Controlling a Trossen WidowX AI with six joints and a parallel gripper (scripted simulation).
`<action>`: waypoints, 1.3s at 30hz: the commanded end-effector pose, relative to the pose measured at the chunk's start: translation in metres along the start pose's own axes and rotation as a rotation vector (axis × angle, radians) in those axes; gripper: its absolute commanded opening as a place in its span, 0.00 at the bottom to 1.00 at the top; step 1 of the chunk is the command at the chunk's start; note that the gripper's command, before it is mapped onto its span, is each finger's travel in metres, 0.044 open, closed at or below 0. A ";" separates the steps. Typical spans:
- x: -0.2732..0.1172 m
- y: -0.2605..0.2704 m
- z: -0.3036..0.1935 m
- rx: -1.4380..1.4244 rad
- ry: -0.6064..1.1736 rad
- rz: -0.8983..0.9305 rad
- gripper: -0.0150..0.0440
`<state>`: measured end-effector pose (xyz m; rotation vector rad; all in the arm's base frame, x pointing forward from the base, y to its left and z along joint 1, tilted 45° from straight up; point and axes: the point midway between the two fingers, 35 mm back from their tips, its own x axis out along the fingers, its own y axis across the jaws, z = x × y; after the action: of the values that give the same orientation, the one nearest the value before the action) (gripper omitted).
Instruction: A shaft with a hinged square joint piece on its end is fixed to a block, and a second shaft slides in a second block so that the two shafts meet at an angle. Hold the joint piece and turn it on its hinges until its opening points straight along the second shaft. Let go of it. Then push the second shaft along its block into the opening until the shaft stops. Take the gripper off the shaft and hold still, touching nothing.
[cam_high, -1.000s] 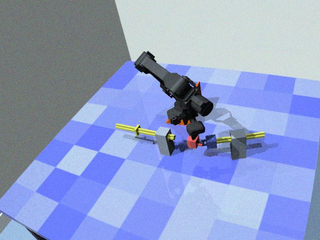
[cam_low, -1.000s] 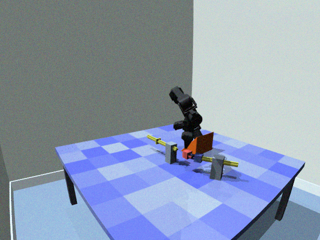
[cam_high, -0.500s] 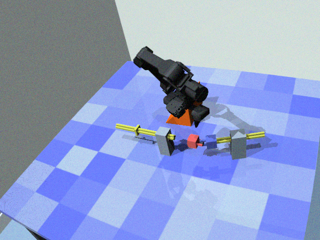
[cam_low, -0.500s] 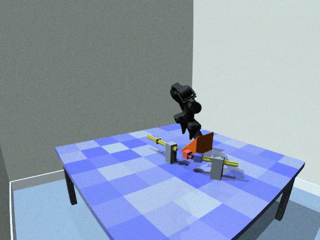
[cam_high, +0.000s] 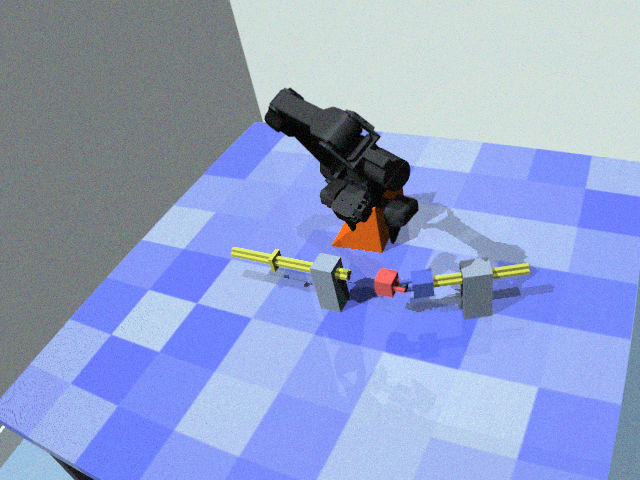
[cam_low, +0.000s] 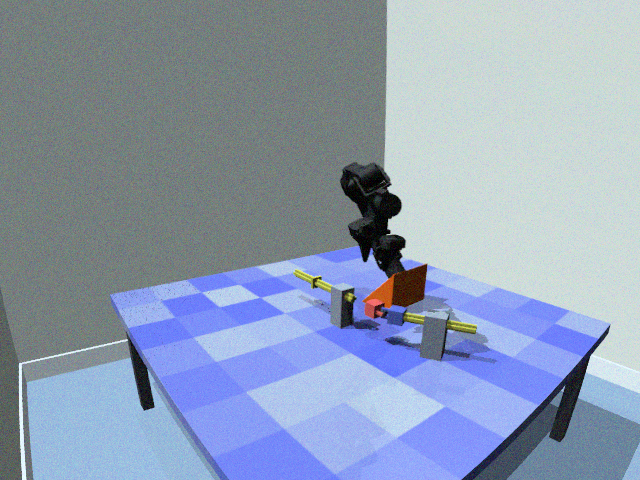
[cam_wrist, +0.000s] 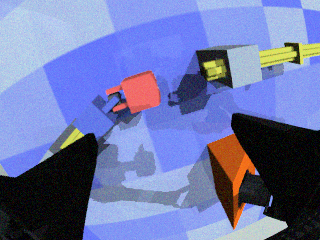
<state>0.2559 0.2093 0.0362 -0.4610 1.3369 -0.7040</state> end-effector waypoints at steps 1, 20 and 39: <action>0.002 -0.007 0.003 0.085 0.023 0.029 1.00; 0.026 -0.047 0.016 0.694 0.202 0.195 1.00; 0.051 -0.082 0.020 1.293 0.414 0.323 1.00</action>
<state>0.2638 0.1181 0.0570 0.8622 1.0432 -1.2180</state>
